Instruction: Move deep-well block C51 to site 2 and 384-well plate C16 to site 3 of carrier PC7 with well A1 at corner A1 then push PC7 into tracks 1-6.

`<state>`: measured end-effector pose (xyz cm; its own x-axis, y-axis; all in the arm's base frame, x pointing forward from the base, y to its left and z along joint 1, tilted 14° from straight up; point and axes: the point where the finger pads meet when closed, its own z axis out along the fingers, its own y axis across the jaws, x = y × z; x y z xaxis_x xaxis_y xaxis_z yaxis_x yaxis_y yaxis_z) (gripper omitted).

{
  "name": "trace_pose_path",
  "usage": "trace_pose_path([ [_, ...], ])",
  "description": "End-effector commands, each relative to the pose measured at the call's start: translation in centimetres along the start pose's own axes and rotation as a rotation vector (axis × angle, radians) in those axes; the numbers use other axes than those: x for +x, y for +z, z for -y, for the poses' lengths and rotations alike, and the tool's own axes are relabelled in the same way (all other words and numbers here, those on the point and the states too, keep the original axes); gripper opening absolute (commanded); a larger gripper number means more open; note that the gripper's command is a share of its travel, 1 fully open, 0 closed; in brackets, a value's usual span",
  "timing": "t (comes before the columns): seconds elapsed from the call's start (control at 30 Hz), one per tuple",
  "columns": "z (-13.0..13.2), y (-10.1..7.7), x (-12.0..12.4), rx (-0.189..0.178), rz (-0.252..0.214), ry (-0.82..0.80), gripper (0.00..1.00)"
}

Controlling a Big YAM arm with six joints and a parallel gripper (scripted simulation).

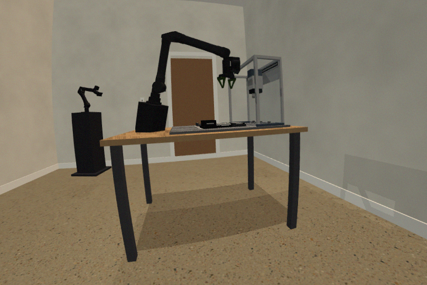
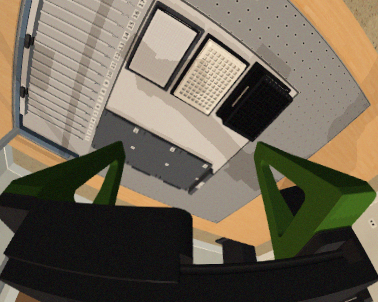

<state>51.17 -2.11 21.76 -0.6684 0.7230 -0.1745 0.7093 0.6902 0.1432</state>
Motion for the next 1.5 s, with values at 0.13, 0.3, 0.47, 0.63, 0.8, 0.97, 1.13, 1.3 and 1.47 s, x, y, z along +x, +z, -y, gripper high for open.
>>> trace_pose_path([
  [0.13, -0.2, -0.5, -0.2, -0.009, 0.009, 0.000, 1.00],
  [0.3, -0.2, -0.5, -0.2, -0.009, 0.009, 0.000, 1.00],
  [0.47, -0.2, -0.5, -0.2, -0.009, 0.009, 0.000, 1.00],
  [0.63, -1.2, -1.2, 1.7, -0.038, 0.051, -0.122, 1.00],
  [0.8, -1.2, 0.0, 3.6, -0.028, 0.055, -0.244, 1.00],
  [0.97, -1.1, 1.7, 6.0, -0.016, 0.058, -0.387, 1.00],
  [1.13, -0.9, 2.8, 7.7, -0.008, 0.060, -0.486, 1.00],
  [1.3, -0.5, 4.4, 10.4, 0.006, 0.063, -0.641, 1.00],
  [1.47, 0.2, 5.9, 12.9, 0.018, 0.066, -0.785, 1.00],
])
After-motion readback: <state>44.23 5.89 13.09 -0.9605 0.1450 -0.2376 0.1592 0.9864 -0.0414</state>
